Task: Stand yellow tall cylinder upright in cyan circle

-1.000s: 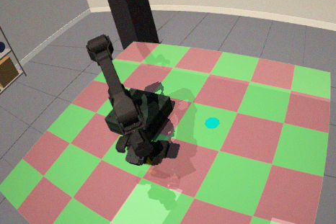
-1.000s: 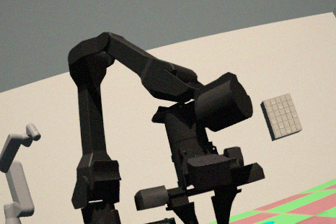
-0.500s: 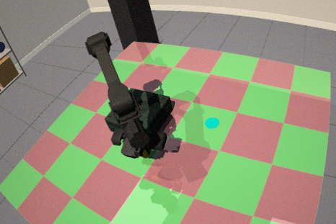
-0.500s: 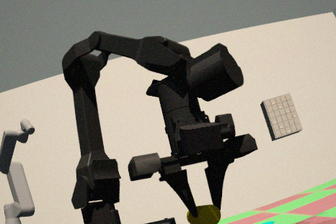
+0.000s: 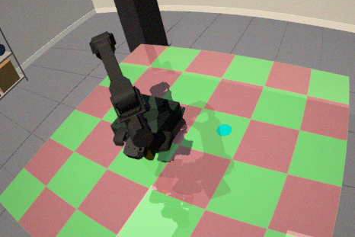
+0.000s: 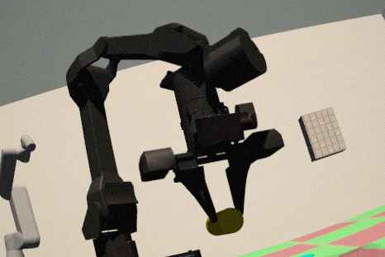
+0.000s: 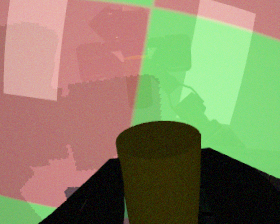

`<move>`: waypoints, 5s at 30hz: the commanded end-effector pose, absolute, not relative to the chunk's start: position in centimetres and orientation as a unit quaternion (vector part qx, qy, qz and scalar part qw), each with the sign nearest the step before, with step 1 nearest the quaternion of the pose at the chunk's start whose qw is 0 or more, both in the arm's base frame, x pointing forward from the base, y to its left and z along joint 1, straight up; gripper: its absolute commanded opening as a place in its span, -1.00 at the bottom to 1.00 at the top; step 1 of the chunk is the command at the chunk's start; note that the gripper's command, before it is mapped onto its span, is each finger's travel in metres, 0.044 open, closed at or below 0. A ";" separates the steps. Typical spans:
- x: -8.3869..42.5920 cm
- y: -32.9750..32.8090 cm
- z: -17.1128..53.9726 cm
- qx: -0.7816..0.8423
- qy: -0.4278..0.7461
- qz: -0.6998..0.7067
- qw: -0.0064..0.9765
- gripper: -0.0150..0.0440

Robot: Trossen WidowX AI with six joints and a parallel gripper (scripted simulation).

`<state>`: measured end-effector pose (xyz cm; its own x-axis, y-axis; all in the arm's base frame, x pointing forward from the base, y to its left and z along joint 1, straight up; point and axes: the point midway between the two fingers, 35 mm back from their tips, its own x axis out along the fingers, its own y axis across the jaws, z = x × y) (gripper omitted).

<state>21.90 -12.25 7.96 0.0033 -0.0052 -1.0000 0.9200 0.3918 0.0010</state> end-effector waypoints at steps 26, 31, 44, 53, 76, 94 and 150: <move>26.9 -7.8 9.3 0.233 0.647 -0.237 0.687 -0.14; 27.7 -6.7 9.5 0.202 0.654 -0.207 0.699 -0.14; 29.1 -4.5 9.8 0.126 0.674 -0.132 0.716 -0.14; 29.9 -2.7 9.9 0.069 0.683 -0.074 0.723 -0.14; 31.7 2.4 10.3 -0.080 0.686 0.075 0.719 -0.14; 32.4 6.6 10.5 -0.195 0.666 0.190 0.695 -0.14; 32.2 17.7 10.0 -0.412 0.539 0.437 0.591 -0.14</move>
<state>32.18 17.56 10.49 0.0417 0.0516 -0.9978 -0.9636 0.2659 -0.0265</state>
